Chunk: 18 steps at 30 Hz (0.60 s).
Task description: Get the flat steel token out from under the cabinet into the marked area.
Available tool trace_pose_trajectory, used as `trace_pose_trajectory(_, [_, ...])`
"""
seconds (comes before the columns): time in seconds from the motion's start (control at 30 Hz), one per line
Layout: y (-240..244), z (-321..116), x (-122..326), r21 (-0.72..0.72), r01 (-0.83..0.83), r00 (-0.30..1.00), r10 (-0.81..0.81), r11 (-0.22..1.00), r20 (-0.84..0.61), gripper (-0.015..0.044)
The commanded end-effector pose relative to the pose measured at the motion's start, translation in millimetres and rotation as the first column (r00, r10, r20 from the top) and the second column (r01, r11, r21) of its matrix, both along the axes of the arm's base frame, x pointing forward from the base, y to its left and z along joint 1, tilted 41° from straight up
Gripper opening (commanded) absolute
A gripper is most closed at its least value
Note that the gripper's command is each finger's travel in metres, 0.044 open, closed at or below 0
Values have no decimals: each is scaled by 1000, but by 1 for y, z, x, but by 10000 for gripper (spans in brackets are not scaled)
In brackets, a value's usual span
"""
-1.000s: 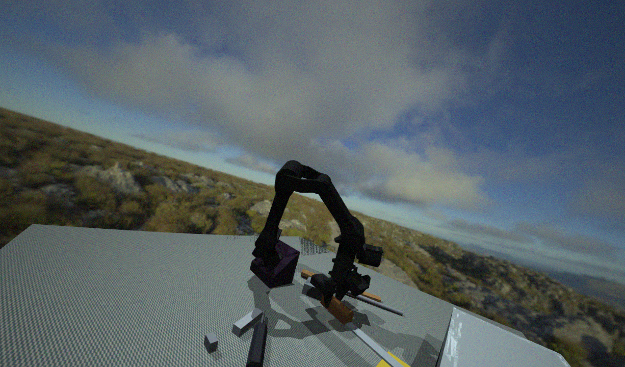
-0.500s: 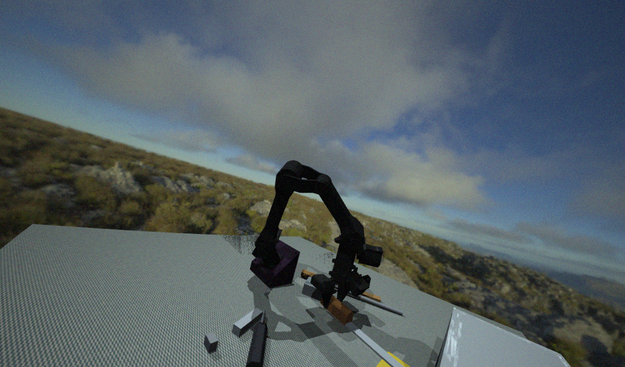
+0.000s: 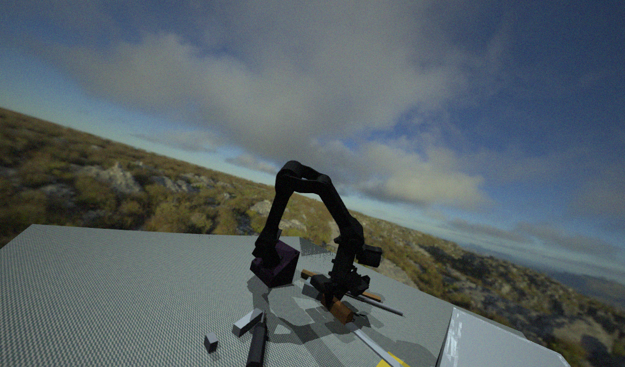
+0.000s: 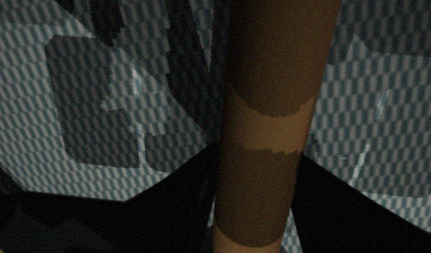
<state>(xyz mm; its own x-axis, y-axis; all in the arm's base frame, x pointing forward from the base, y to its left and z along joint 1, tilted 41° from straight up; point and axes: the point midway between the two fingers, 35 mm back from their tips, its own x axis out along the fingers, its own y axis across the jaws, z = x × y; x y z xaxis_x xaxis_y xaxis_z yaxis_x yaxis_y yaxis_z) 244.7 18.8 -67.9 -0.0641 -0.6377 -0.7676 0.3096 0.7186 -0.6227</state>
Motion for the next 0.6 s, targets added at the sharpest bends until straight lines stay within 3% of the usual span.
trace_pose_trajectory(0.0, [0, 0, 1, 2, 1, 1000, -1, 1000, 2, 98])
trace_pose_trajectory(0.07, [0, 0, 1, 2, 1, 1000, -1, 1000, 2, 85])
trace_pose_trajectory(0.2, [0, 0, 1, 2, 1, 1000, -1, 1000, 2, 0])
trace_pose_trajectory(0.57, [-2, 2, 10, 0, -4, 1000, 4, 1000, -3, 0])
